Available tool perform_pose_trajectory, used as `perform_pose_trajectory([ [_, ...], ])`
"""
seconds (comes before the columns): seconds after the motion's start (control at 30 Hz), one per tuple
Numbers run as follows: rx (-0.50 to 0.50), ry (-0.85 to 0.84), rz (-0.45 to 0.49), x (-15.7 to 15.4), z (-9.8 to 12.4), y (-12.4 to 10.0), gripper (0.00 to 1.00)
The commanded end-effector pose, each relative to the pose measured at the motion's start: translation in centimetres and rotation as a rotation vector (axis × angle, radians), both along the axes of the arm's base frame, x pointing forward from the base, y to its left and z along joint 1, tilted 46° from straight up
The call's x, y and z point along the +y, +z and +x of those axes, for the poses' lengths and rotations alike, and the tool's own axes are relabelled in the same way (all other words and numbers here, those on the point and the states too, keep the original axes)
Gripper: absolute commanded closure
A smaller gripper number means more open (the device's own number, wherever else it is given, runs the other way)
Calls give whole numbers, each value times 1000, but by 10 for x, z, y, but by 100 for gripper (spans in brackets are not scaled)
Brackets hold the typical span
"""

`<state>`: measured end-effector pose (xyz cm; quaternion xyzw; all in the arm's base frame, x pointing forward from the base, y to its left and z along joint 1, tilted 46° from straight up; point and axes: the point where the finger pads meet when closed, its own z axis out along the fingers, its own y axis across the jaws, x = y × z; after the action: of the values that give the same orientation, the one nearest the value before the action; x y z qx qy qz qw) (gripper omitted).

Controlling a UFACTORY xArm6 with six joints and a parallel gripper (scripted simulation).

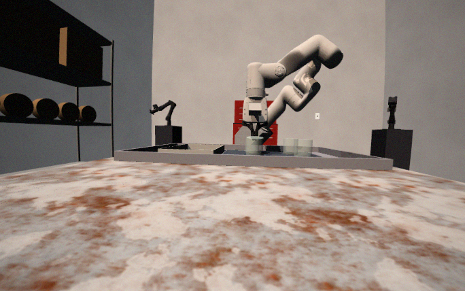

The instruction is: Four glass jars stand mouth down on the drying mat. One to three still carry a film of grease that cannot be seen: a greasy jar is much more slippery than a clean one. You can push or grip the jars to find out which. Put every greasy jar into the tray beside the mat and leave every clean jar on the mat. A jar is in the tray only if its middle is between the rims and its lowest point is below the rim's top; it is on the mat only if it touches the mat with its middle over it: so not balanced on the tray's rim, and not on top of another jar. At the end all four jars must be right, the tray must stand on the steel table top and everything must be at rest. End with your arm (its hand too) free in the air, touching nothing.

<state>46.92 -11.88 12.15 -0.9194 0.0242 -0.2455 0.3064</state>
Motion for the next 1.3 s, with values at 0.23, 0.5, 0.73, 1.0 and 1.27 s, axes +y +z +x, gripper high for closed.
perform_pose_trajectory([
  [0.23,-2,-1,-2,5,-11,-9,100],
  [0.5,-2,-1,-2,8,-19,-15,100],
  [0.73,-2,-1,-2,8,-19,-15,100],
  [1.0,-2,-1,-2,8,-19,-15,100],
  [1.27,-2,-1,-2,8,-19,-15,100],
])
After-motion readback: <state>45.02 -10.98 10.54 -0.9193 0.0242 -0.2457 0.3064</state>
